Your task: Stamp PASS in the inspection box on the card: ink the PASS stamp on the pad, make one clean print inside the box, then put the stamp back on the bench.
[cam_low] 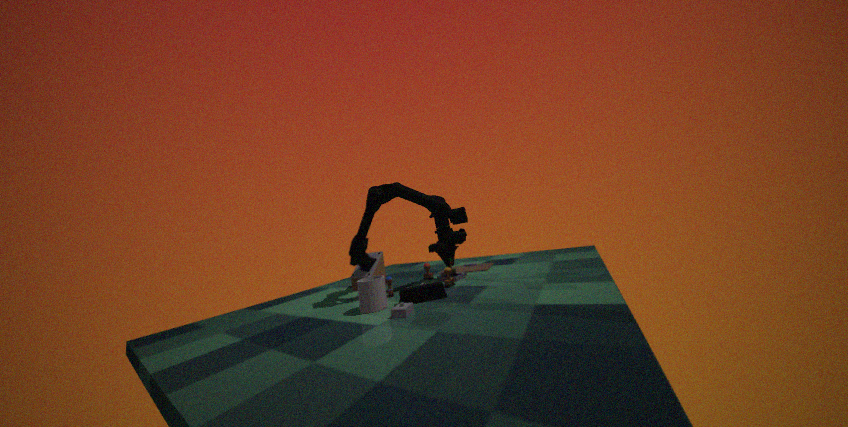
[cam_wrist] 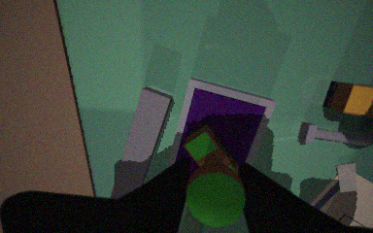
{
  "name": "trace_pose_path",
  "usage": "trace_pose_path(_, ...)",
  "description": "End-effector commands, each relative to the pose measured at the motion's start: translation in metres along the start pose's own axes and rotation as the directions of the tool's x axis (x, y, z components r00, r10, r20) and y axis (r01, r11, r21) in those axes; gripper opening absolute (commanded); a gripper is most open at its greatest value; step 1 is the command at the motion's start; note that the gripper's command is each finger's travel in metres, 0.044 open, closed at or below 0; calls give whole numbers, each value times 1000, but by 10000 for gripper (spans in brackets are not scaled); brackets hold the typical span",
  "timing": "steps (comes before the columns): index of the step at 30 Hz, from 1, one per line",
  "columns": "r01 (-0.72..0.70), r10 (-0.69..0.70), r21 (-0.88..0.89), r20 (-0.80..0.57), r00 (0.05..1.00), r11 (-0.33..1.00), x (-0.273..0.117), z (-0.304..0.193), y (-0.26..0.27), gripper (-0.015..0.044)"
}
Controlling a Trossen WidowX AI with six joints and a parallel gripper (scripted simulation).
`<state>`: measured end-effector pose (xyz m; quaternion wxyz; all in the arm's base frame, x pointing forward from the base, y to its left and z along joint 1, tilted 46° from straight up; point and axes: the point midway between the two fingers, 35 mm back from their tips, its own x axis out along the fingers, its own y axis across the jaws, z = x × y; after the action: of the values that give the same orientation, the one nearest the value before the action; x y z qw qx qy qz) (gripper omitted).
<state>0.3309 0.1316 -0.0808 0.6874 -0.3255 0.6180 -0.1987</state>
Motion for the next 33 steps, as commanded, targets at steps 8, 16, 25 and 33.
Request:
trace_pose_path(8,5,-5,1,1,1000,1000,2,1,-1,0)
trace_pose_path(16,5,-5,1,1,1000,1000,-2,1,-1,0)
trace_pose_path(25,5,-5,1,1,1000,1000,-6,1,-1,0)
trace_pose_path(33,5,-5,1,1,1000,1000,-9,1,-1,0)
